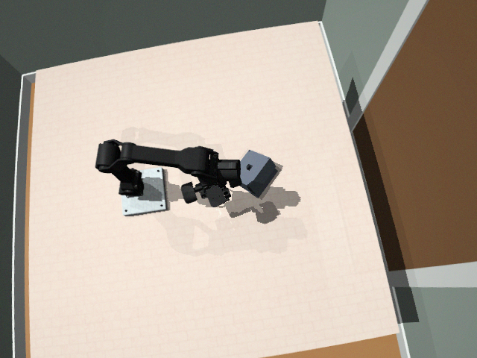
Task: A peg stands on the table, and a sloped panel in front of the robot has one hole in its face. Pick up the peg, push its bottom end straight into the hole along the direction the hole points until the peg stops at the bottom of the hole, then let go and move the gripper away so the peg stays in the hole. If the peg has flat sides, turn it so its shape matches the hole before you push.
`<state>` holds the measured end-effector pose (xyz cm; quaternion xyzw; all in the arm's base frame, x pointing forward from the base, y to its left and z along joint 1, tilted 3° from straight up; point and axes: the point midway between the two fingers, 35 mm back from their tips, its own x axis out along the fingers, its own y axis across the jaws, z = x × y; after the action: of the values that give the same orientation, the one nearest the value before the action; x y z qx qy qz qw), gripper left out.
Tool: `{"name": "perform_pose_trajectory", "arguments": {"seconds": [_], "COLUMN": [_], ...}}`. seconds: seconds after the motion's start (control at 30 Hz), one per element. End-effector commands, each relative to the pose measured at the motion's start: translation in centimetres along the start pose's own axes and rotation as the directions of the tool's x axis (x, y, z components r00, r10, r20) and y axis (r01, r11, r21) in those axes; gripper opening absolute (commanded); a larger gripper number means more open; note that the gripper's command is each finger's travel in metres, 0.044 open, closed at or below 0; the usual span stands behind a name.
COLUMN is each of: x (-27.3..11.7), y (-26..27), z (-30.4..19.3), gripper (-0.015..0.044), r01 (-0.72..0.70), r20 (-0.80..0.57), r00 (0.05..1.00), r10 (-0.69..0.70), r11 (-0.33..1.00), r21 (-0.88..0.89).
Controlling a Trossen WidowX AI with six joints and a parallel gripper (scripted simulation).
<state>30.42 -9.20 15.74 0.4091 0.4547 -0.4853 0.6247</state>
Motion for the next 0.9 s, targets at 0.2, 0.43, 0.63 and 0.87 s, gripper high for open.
{"name": "perform_pose_trajectory", "arguments": {"seconds": [0.2, 0.43, 0.63, 0.87], "x": [-0.4, -0.7, -0.9, -1.2], "y": [1.1, 1.8, 2.4, 3.1], "z": [-0.7, -1.3, -1.8, -2.5], "gripper": [0.0000, 0.0000, 0.0000, 0.0000], "r01": [-0.015, -0.023, -0.030, -0.038], "r20": [0.032, 0.050, 0.066, 0.083], "r00": [0.999, 0.998, 0.997, 0.995], "r10": [0.017, 0.028, 0.039, 0.052], "r11": [0.998, 0.995, 0.992, 0.987], "r21": [-0.056, -0.092, -0.122, -0.158]}}
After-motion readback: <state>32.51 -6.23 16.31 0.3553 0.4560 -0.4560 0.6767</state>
